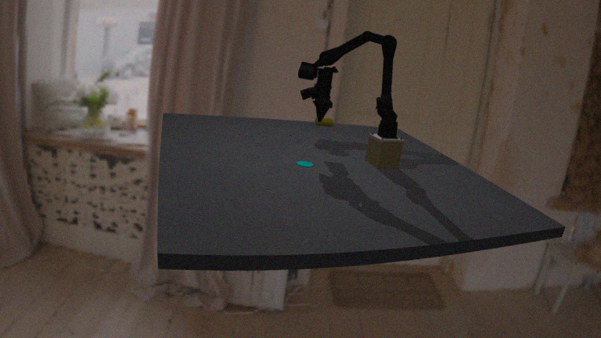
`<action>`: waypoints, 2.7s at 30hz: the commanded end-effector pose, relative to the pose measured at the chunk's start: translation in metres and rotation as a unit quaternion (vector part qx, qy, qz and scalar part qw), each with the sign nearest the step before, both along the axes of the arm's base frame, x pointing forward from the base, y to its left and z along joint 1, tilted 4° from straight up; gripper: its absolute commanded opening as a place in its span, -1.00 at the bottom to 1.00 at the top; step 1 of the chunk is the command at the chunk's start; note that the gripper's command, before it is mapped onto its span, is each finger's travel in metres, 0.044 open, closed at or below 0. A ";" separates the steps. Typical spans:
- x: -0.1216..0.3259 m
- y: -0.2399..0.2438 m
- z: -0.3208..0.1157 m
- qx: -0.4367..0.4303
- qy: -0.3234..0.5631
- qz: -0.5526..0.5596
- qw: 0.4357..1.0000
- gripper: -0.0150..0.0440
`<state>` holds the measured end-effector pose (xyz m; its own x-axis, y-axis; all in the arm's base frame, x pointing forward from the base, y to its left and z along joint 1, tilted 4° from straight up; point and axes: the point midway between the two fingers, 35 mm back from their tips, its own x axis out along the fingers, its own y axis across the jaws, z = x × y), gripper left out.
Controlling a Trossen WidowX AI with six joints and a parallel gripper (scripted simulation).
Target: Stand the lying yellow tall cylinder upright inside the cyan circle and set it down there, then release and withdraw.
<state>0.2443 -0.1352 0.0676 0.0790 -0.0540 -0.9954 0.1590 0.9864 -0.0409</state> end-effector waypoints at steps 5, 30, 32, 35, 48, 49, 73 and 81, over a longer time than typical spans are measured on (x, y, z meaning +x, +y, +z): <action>0.002 0.004 0.009 -0.001 -0.002 0.014 1.000 -0.14; 0.046 0.062 0.017 -0.011 0.007 0.188 0.982 -0.14; 0.049 0.067 0.017 -0.012 0.007 0.202 0.979 -0.14; 0.053 0.075 0.018 -0.014 0.008 0.222 0.975 -0.14; 0.068 0.112 0.021 -0.020 0.012 0.310 0.950 -0.14; 0.069 0.115 0.022 -0.020 0.012 0.317 0.948 -0.14; 0.084 0.191 0.027 -0.033 0.017 0.471 0.881 -0.14; 0.086 0.200 0.026 -0.032 0.012 0.484 0.875 -0.14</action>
